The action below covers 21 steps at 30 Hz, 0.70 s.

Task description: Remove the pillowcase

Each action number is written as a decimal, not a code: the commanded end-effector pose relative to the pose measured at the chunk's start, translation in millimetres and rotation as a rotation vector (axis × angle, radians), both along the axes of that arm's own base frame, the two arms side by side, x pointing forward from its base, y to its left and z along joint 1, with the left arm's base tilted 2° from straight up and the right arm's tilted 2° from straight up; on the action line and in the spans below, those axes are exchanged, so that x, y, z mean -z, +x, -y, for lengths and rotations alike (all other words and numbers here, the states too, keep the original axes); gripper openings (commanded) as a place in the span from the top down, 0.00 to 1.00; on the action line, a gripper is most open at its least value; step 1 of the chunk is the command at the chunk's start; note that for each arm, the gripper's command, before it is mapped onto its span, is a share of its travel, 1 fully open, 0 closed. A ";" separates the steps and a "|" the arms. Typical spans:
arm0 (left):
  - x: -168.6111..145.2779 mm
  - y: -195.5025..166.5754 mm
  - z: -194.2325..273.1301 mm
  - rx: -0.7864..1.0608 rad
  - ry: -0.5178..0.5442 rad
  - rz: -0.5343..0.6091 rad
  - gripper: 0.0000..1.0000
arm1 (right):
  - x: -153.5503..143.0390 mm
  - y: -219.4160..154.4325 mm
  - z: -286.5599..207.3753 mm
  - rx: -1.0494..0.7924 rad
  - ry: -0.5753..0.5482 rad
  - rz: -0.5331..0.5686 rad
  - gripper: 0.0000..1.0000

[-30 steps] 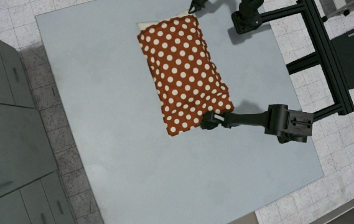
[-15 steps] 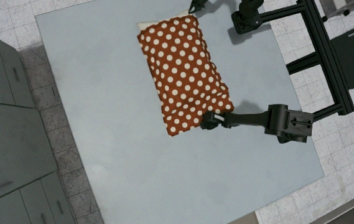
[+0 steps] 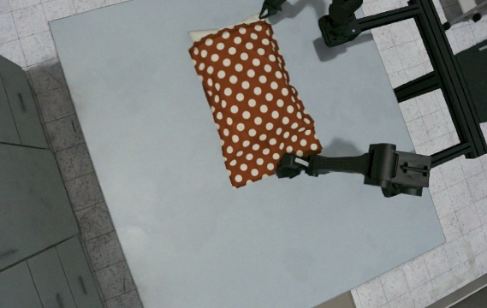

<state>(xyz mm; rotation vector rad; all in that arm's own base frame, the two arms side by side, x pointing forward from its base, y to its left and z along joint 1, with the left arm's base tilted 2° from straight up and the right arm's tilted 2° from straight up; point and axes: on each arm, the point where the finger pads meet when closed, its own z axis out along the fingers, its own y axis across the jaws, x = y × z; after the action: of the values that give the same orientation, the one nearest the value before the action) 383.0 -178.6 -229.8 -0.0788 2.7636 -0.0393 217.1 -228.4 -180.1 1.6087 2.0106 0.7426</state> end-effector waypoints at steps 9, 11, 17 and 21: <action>16.6 -20.2 -9.7 0.004 0.023 -0.054 0.66 | -1.6 0.5 -6.8 -0.006 0.010 -0.004 0.98; 16.5 -20.1 -9.9 0.004 0.024 -0.053 0.70 | -1.6 0.5 -6.8 -0.006 0.010 -0.004 0.98; 16.5 -19.3 -11.6 0.000 0.026 -0.052 0.79 | -1.6 0.5 -6.8 -0.006 0.010 -0.004 0.98; 16.5 -19.3 -11.8 -0.001 0.026 -0.052 0.83 | -1.6 0.5 -6.8 -0.006 0.010 -0.004 0.98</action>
<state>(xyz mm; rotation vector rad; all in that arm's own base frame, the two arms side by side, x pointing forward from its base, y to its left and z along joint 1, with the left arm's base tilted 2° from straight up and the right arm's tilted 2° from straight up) 382.8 -181.1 -229.9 -0.0790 2.7674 -0.0550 217.1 -228.3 -180.1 1.6087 2.0107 0.7428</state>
